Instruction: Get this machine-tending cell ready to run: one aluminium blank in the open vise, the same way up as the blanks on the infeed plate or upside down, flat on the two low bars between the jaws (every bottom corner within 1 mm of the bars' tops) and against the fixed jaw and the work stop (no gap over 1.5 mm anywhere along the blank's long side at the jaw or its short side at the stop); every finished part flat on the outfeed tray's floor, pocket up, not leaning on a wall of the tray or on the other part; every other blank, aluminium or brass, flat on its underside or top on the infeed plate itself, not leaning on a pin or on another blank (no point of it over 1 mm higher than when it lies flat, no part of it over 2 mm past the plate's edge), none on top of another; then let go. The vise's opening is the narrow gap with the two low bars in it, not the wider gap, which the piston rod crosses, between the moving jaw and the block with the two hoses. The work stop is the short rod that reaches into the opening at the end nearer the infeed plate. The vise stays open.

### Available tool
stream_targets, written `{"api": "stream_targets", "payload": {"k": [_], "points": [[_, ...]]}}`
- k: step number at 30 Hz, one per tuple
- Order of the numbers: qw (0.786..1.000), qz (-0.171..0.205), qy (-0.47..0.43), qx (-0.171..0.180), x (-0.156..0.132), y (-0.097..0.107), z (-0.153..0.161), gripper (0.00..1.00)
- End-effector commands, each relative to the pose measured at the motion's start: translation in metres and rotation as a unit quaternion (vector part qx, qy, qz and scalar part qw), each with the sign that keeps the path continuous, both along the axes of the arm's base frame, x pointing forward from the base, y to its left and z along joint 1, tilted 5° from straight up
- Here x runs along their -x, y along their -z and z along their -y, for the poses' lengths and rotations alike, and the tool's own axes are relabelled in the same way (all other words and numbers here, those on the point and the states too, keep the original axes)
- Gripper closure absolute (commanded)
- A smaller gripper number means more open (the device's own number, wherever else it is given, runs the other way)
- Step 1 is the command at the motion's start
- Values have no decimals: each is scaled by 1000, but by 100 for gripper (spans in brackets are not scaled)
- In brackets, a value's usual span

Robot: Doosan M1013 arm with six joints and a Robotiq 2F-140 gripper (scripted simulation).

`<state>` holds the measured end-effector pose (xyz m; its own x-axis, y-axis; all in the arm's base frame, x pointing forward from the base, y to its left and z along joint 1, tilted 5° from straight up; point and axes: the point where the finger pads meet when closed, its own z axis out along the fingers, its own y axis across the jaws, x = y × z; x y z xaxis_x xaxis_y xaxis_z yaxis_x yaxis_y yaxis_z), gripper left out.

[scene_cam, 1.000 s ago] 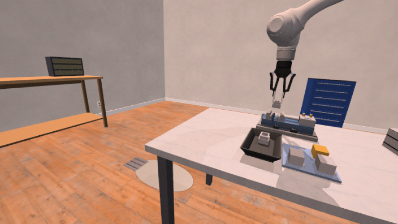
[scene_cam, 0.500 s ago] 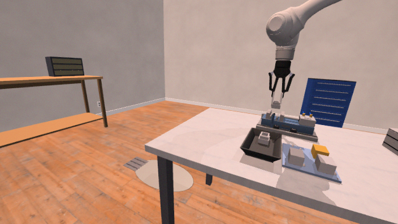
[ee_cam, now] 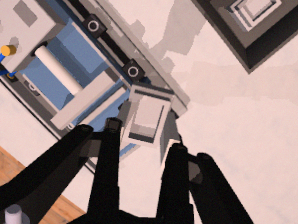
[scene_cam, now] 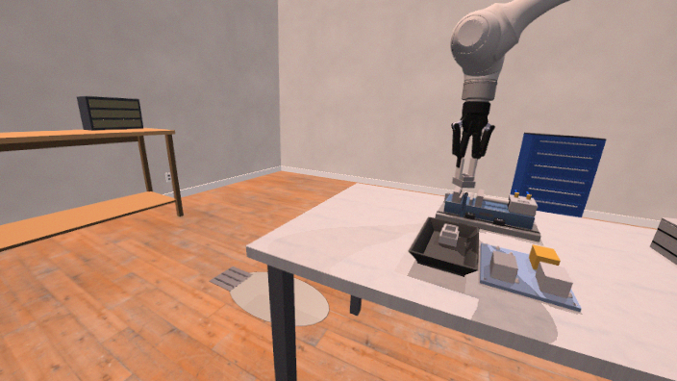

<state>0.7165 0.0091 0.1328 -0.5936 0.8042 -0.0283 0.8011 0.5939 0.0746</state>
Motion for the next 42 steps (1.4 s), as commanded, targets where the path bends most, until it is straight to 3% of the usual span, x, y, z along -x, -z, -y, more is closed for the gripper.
{"api": "stream_targets", "payload": {"k": [1,8,14,16,24,31,33,36,42], "points": [[998,1,-57,4,-2,0,-14,100],[976,4,-217,17,-7,-1,-51,100],[939,7,-344,27,-9,-2,-81,100],[939,7,-344,27,-9,-2,-81,100],[853,10,-520,40,-11,-3,-127,100],[762,13,-646,50,-9,-4,-164,100],[762,13,-646,50,-9,-4,-164,100],[703,14,-709,55,-8,-4,-185,100],[604,16,-794,61,-4,-5,-216,100]]}}
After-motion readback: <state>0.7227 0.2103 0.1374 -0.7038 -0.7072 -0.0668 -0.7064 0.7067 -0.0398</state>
